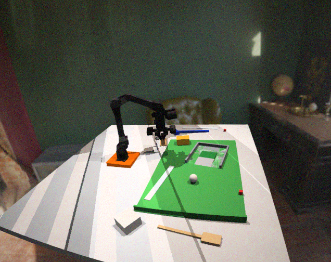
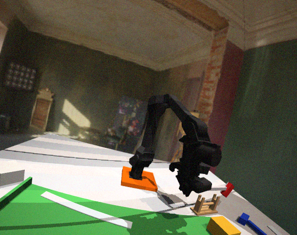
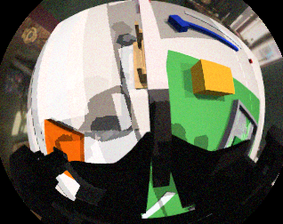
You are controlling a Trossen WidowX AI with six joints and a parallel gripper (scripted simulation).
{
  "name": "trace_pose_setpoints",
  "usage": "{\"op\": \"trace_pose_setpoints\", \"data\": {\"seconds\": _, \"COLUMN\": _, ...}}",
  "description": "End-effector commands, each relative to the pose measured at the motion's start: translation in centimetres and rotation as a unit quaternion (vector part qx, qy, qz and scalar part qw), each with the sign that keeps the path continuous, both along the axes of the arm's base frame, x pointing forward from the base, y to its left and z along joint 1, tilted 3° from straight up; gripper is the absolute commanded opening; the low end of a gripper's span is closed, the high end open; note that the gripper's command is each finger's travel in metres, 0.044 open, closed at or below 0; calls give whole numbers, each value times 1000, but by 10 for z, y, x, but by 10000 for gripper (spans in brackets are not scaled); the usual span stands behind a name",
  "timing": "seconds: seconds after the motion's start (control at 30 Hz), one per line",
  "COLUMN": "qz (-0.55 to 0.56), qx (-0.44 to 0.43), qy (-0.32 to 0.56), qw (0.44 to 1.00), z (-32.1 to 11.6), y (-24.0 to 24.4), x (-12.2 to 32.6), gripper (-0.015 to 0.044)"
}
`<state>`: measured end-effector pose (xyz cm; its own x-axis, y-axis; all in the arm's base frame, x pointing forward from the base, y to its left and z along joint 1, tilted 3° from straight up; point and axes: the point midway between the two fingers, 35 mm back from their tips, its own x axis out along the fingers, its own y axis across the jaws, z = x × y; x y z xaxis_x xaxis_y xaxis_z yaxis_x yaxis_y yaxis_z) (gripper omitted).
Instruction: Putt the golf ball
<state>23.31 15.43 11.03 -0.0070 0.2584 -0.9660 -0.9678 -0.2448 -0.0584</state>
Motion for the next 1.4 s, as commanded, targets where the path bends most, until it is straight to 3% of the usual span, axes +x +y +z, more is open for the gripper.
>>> {"op": "trace_pose_setpoints", "data": {"seconds": 0.0, "qz": 0, "qx": 8, "qy": -6, "qw": 1000, "z": 28, "y": 1, "x": -1, "gripper": 0}}
{"op": "trace_pose_setpoints", "data": {"seconds": 0.13, "qz": 0, "qx": 8, "qy": -5, "qw": 1000, "z": 46, "y": -1, "x": -5, "gripper": 0}}
{"op": "trace_pose_setpoints", "data": {"seconds": 0.3, "qz": -11, "qx": 1, "qy": -3, "qw": 1000, "z": 39, "y": -5, "x": -3, "gripper": 0}}
{"op": "trace_pose_setpoints", "data": {"seconds": 0.7, "qz": -207, "qx": -17, "qy": 19, "qw": 978, "z": 43, "y": -59, "x": 29, "gripper": 0}}
{"op": "trace_pose_setpoints", "data": {"seconds": 1.37, "qz": -517, "qx": -37, "qy": 55, "qw": 853, "z": 50, "y": -165, "x": 51, "gripper": 0}}
